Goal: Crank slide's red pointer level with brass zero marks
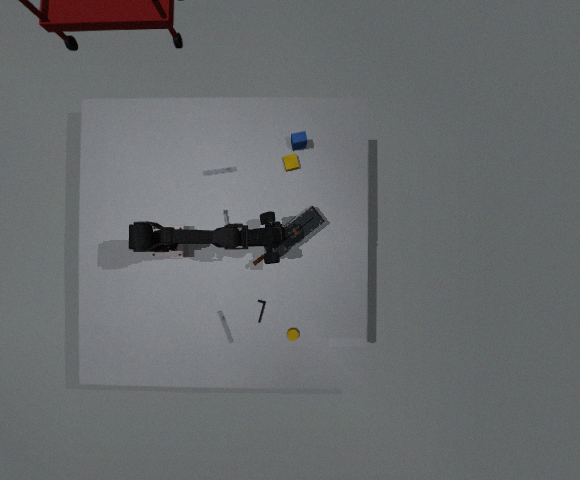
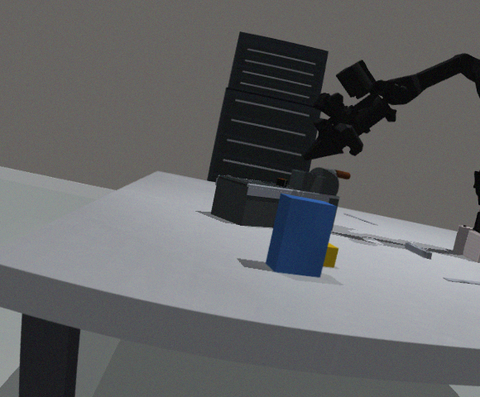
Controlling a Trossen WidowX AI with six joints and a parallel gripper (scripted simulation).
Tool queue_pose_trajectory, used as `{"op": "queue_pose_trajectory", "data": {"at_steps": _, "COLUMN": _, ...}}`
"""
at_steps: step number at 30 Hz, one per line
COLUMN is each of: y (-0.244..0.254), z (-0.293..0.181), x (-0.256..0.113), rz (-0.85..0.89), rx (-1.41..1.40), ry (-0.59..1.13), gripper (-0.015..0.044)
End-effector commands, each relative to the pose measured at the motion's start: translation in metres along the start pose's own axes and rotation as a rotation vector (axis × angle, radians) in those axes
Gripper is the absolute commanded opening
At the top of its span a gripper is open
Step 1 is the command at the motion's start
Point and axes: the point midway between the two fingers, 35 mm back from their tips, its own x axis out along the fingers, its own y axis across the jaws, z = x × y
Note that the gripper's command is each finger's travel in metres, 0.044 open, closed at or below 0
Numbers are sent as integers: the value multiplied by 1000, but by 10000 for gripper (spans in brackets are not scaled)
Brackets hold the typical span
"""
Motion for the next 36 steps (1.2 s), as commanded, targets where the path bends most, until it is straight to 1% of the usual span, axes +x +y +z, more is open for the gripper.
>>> {"op": "queue_pose_trajectory", "data": {"at_steps": 1, "y": 0, "z": 0, "x": 0, "rz": 0, "rx": 0, "ry": 0, "gripper": 0}}
{"op": "queue_pose_trajectory", "data": {"at_steps": 5, "y": 0, "z": 0, "x": 0, "rz": 0, "rx": 0, "ry": 0, "gripper": 0}}
{"op": "queue_pose_trajectory", "data": {"at_steps": 22, "y": 0, "z": 0, "x": 0, "rz": 0, "rx": 0, "ry": 0, "gripper": 440}}
{"op": "queue_pose_trajectory", "data": {"at_steps": 23, "y": 0, "z": 0, "x": 0, "rz": 0, "rx": 0, "ry": 0, "gripper": 440}}
{"op": "queue_pose_trajectory", "data": {"at_steps": 36, "y": 0, "z": 0, "x": 0, "rz": 0, "rx": 0, "ry": 0, "gripper": 99}}
